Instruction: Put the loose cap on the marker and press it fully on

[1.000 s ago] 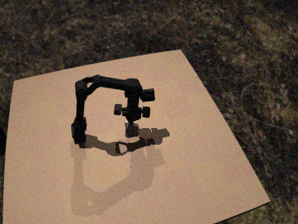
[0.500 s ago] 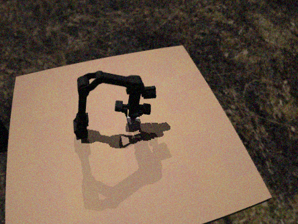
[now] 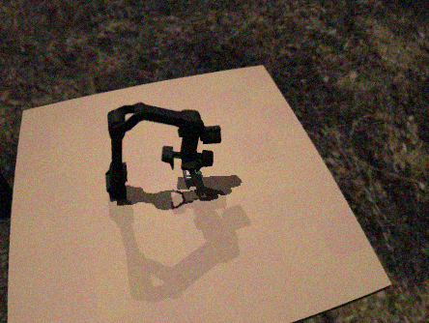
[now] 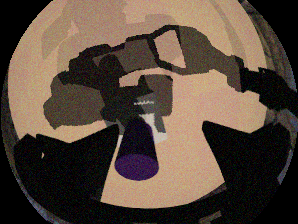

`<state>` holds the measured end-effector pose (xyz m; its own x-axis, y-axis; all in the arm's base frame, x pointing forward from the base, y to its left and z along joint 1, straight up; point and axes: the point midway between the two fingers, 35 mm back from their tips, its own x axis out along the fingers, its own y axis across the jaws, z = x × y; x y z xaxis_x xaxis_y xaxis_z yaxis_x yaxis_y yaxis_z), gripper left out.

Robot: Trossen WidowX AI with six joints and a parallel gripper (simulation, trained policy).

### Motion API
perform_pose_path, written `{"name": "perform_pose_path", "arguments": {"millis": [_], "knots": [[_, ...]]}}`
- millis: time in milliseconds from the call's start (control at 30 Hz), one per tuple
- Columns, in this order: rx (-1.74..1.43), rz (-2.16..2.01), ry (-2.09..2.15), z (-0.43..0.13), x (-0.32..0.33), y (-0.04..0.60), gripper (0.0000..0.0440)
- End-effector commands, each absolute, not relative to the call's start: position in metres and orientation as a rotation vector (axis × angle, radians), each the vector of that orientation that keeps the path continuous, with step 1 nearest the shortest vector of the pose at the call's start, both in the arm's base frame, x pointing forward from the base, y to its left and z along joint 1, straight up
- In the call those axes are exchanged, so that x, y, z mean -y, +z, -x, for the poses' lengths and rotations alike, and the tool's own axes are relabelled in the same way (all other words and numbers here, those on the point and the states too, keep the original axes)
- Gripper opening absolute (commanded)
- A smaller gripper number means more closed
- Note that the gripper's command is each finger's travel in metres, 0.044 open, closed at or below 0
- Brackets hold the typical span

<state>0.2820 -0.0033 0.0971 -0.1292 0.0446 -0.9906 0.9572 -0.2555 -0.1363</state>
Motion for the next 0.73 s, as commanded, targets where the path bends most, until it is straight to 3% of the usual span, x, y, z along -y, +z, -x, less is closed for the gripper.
{"name": "perform_pose_path", "arguments": {"millis": [0,567,700], "knots": [[-1.173,-1.376,-1.455,-0.285,0.003,0.107,0.0440],[-1.100,-1.421,-1.364,-0.288,0.008,0.150,0.0439],[-1.093,-1.422,-1.347,-0.286,0.010,0.157,0.0423]]}}
